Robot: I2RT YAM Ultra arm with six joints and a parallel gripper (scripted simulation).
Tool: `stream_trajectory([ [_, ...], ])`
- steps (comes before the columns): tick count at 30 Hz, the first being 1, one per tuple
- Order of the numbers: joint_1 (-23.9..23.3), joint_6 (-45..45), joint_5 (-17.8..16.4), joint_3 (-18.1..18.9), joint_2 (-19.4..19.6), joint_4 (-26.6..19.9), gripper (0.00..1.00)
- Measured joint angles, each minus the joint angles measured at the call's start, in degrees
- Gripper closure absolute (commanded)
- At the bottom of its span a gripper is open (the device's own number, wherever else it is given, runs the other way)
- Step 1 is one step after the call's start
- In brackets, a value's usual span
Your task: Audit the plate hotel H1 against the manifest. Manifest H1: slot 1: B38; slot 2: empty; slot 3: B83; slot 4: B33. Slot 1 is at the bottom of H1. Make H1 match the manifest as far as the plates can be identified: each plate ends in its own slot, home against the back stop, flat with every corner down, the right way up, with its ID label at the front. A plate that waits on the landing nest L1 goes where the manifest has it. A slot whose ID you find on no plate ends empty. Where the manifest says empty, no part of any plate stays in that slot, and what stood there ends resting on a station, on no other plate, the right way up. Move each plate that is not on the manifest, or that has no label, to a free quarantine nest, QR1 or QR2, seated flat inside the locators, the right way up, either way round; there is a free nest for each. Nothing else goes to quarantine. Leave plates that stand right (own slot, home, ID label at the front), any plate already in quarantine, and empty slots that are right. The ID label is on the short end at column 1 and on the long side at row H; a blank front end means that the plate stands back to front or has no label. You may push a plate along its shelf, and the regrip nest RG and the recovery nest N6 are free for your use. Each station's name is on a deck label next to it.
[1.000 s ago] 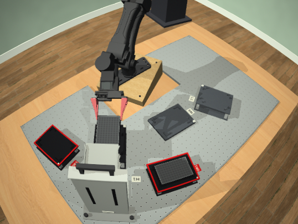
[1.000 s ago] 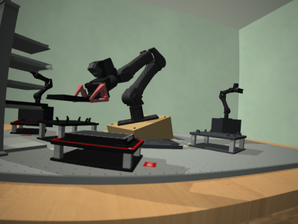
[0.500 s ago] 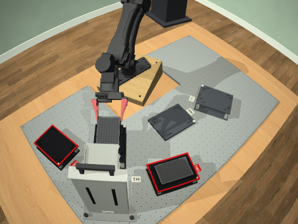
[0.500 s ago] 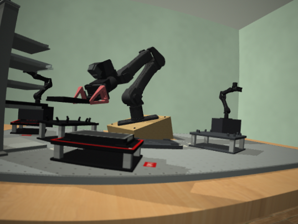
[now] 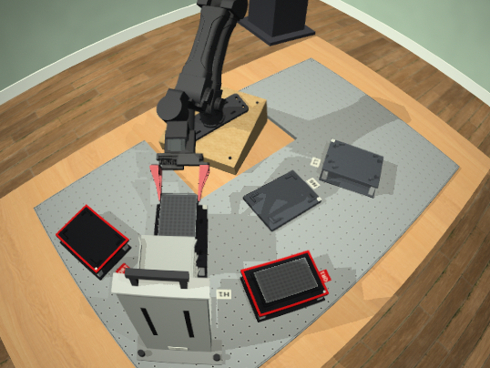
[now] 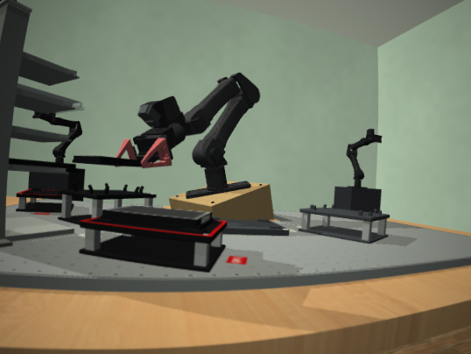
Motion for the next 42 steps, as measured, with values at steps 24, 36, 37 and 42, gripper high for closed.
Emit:
stream_trajectory([
  [24,0.0,0.0,-0.1,-1.9,3.8,5.4,0.14],
  [36,0.0,0.0,-0.2,-2.8,5.8,8.5,0.14],
  [37,0.0,0.0,-0.2,-2.9,6.1,8.7,0.14],
  [42,-0.2,0.0,-0.2,-3.3,7.2,10.1,0.14],
])
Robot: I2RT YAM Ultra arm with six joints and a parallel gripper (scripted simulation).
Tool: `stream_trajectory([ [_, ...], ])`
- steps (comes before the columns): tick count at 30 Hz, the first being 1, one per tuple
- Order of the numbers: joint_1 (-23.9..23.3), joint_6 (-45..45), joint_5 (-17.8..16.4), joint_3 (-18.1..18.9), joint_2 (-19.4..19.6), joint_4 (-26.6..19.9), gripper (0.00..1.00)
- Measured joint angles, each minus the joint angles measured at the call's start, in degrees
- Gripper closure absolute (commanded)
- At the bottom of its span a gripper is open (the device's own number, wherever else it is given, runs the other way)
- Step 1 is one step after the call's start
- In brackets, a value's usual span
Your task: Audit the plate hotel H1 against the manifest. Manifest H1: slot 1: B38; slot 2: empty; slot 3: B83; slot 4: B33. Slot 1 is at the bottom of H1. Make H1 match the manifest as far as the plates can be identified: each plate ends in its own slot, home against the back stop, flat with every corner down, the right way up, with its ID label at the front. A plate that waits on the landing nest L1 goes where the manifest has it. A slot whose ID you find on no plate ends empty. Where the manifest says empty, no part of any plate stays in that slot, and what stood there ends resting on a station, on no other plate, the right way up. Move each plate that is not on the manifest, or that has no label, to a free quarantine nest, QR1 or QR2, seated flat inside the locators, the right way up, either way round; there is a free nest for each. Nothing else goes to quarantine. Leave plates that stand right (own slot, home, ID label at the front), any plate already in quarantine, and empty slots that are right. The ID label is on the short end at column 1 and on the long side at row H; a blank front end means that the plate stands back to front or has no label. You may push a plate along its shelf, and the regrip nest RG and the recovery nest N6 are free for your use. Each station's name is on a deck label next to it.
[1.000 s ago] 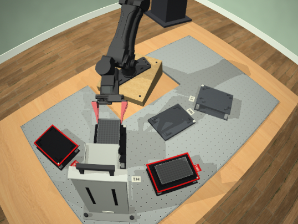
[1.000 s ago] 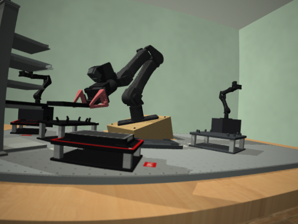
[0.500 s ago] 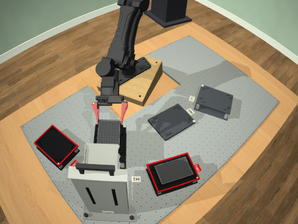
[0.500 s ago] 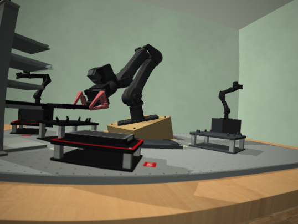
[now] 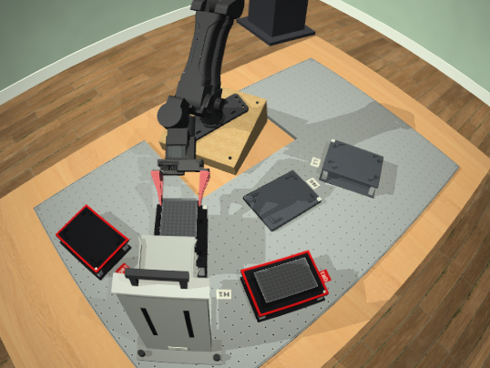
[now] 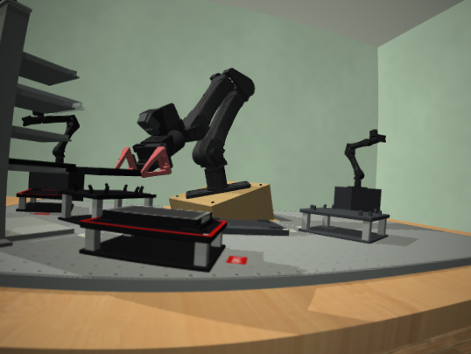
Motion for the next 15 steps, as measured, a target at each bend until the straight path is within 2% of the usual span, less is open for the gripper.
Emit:
stream_trajectory([
  [15,0.0,0.0,0.0,-1.0,3.1,4.1,0.14],
])
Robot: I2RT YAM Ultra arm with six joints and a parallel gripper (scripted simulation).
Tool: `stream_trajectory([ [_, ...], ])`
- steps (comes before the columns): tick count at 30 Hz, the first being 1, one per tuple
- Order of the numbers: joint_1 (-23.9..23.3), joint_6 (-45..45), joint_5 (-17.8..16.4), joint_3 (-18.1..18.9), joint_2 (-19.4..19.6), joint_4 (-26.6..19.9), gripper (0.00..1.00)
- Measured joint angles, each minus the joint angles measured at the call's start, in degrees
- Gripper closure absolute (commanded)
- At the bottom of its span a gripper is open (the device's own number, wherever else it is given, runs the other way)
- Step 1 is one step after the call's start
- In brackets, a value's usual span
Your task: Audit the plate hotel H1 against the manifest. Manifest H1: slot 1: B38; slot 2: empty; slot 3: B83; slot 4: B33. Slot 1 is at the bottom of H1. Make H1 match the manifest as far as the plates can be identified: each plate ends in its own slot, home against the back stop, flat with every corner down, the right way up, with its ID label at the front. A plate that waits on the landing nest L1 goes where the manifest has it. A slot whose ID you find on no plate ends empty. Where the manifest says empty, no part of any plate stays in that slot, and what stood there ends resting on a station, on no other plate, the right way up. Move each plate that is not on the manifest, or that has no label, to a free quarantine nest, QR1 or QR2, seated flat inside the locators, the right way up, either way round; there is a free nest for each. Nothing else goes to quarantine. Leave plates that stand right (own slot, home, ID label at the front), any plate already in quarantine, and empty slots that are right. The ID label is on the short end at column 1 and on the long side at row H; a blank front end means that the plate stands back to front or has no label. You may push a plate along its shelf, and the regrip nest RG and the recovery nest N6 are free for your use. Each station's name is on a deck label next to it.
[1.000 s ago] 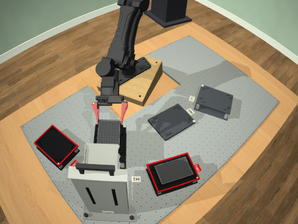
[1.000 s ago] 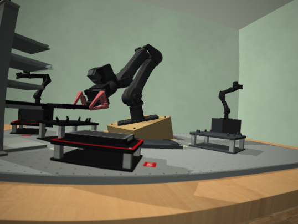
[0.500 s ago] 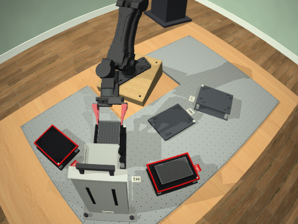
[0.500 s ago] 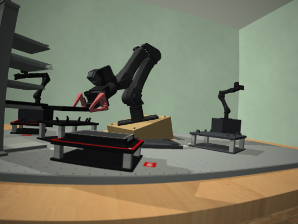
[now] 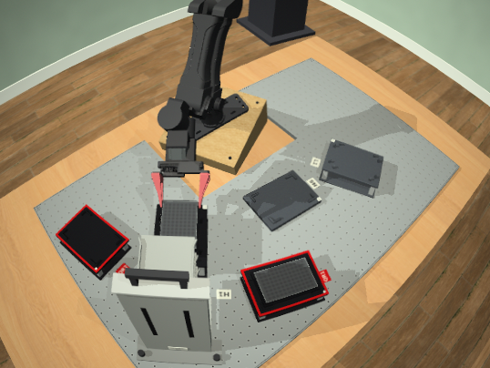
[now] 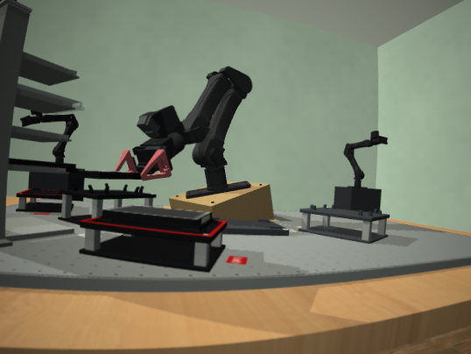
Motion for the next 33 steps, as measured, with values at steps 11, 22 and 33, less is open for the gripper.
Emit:
stream_trajectory([
  [11,0.0,0.0,0.0,-0.6,2.4,3.3,0.14],
  [22,0.0,0.0,-0.1,-1.4,5.6,6.8,0.14],
  [33,0.0,0.0,-0.1,-2.0,8.5,10.4,0.14],
])
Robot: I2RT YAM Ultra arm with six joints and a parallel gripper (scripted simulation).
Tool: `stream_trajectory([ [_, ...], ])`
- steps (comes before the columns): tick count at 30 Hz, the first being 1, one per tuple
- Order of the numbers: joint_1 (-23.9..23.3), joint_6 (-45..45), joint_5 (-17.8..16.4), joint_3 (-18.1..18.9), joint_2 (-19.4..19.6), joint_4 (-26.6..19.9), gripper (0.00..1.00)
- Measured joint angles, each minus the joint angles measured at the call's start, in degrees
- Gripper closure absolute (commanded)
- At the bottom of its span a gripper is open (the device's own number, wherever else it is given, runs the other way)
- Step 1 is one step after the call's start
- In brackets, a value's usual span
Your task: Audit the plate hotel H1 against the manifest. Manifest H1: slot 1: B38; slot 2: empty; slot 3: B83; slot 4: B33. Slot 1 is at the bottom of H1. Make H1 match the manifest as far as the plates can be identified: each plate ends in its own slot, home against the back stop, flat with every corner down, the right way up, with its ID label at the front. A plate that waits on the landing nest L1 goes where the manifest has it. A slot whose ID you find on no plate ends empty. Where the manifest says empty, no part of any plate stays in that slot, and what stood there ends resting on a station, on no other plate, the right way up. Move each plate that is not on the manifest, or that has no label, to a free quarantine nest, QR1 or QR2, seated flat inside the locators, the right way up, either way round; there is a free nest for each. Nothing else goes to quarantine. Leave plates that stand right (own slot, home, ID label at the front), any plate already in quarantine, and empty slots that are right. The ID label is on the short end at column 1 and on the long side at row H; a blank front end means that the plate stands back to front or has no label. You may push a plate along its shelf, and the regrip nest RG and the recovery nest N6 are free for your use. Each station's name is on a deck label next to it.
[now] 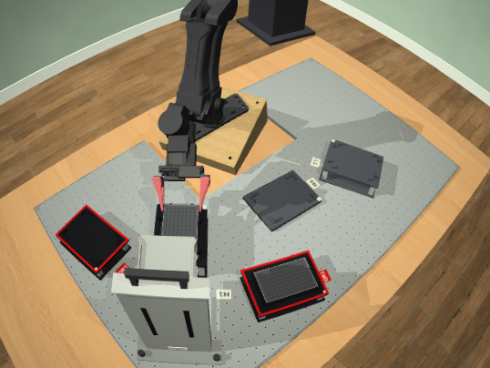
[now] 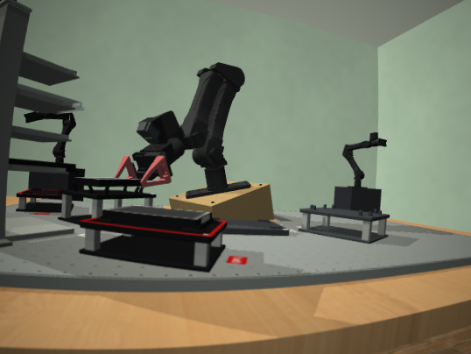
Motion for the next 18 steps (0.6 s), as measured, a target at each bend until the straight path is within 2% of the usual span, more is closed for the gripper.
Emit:
stream_trajectory([
  [18,-0.2,0.0,-0.1,-0.9,5.6,6.6,0.14],
])
